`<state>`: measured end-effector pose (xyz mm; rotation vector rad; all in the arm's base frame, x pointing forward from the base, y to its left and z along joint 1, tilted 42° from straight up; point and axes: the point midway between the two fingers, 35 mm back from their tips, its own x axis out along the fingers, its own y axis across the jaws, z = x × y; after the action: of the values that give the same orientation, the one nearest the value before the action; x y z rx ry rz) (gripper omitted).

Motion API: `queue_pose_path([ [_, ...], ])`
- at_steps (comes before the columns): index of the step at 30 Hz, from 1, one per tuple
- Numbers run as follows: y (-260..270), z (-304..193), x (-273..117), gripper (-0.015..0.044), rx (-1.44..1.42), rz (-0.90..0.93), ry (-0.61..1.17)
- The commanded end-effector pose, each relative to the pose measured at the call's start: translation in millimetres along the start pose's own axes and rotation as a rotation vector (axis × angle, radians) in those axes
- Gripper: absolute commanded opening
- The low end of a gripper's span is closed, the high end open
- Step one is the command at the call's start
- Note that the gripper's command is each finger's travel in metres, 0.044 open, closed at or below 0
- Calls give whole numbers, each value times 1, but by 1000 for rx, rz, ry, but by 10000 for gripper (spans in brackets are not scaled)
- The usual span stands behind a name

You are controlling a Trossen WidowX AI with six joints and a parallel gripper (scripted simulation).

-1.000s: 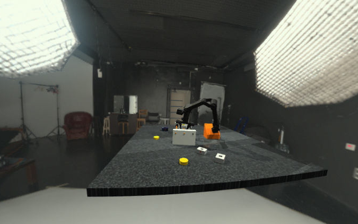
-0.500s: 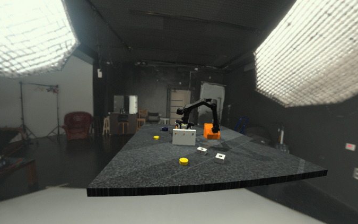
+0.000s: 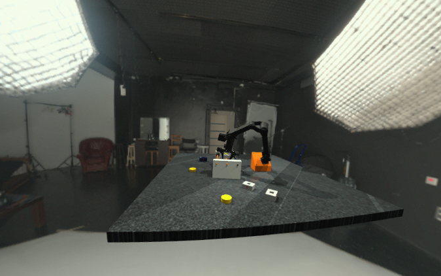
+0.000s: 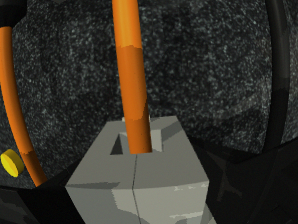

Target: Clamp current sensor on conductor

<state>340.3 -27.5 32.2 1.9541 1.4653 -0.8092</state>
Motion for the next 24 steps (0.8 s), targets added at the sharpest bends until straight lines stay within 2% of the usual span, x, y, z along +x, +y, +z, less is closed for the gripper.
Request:
queue_pose_path([
  [1, 1, 0, -1, 0, -6, 0, -1],
  [17, -2, 0, 5, 0, 1, -36, 1],
  [24, -1, 0, 1, 184, 0, -31, 2],
])
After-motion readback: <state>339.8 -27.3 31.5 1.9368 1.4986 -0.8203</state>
